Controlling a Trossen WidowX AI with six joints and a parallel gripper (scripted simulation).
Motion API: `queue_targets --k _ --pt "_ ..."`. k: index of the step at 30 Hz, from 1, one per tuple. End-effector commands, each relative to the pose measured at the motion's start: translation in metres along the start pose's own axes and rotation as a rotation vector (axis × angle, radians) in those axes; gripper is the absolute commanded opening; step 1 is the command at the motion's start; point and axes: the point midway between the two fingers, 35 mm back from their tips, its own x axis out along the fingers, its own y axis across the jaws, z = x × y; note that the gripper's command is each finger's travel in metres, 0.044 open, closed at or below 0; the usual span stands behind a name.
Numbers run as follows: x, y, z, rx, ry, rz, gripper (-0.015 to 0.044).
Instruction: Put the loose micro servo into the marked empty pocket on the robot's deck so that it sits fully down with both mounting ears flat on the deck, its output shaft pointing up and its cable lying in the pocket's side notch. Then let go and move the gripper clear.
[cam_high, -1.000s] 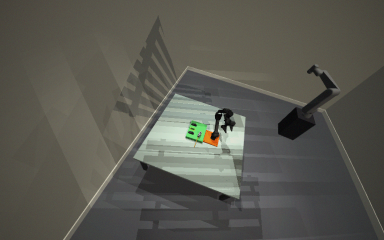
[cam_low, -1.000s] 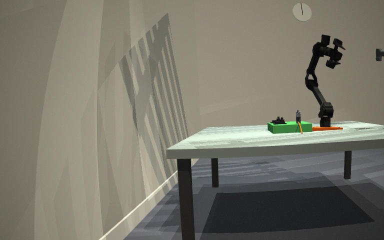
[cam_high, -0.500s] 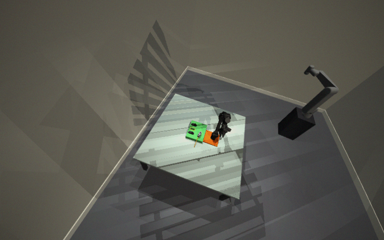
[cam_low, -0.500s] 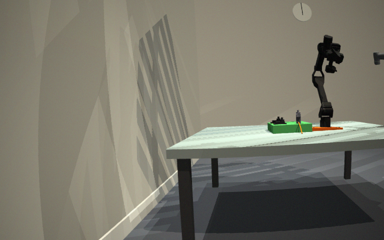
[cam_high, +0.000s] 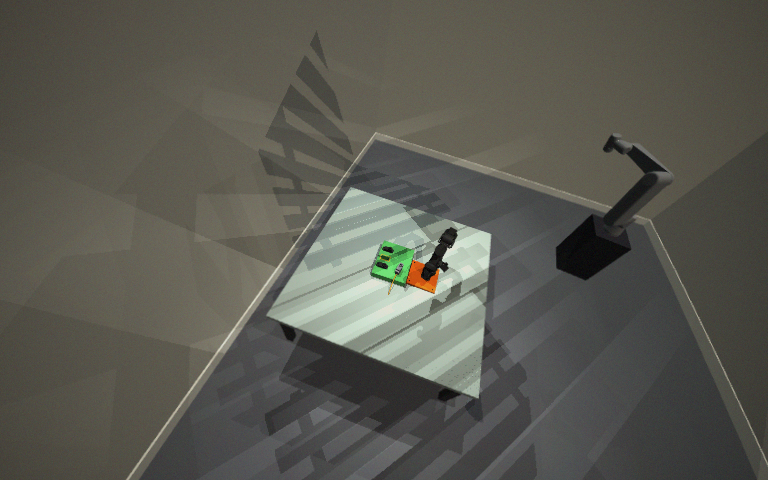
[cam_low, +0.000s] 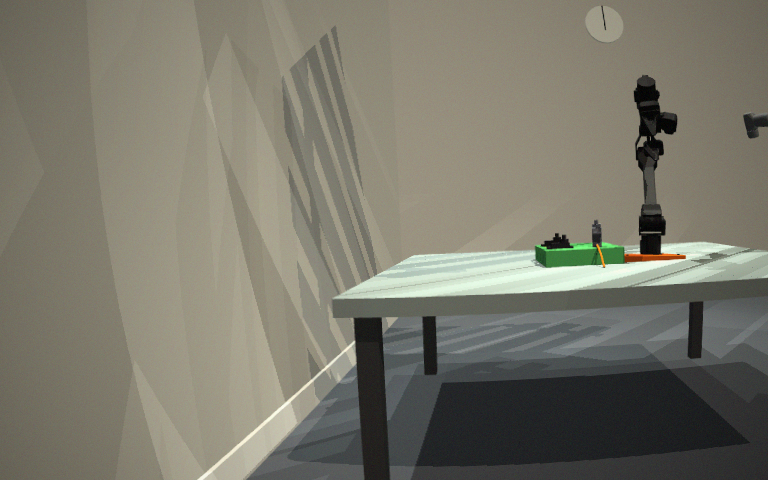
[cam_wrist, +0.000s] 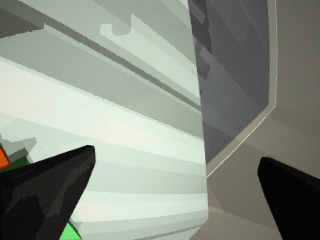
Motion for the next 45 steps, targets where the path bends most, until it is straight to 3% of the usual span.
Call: queue_targets --k 1,22,45 --pt "0.014 0.005 -0.02 0.098 0.063 0.056 0.044" --pt "0.055 0.062 -0.128 0.683 0.361 0.305 0.044" --pt "0.056 0.165 -0.203 1.34 0.614 0.546 0.044"
